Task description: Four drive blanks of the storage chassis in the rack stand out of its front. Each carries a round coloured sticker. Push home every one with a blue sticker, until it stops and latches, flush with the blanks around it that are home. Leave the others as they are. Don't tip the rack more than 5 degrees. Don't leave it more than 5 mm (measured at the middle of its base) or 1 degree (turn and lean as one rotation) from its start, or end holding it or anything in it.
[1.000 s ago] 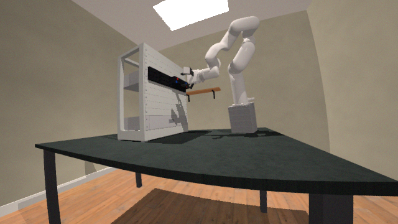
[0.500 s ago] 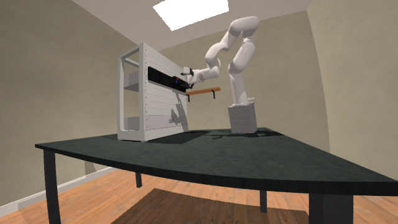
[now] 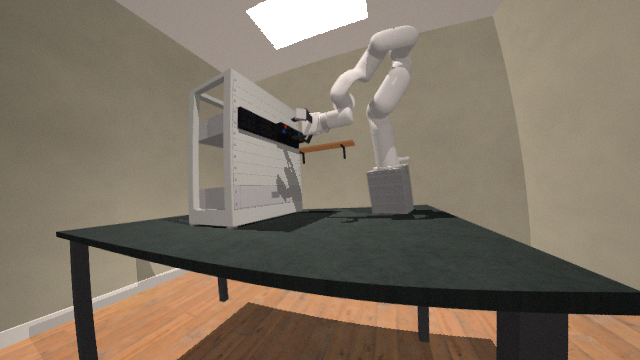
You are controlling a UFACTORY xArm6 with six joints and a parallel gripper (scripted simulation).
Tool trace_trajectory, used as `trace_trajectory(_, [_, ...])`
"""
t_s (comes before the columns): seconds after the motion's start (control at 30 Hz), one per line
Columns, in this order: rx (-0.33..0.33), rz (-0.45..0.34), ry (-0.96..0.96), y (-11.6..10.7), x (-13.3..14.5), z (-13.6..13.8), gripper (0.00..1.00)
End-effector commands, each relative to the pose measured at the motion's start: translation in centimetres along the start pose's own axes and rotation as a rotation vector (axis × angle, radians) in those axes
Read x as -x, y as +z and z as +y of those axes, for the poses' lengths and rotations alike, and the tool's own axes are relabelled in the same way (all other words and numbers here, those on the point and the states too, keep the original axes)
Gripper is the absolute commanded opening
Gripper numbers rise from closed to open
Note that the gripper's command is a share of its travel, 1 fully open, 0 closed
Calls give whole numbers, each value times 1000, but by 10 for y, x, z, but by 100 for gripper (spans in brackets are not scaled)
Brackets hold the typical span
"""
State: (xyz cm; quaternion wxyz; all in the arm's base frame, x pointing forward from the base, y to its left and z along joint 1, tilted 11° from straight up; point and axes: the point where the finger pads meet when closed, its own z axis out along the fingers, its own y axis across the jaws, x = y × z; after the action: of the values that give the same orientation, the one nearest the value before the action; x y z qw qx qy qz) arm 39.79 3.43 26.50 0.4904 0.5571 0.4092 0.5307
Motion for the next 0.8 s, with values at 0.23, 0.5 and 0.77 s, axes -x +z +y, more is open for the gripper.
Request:
trace_trajectory(0.23, [3,1,1,3,47,1,100])
trace_trajectory(0.5, [3,1,1,5,81,2,100])
trace_trajectory(0.77, [3,1,1,6,122,2,100])
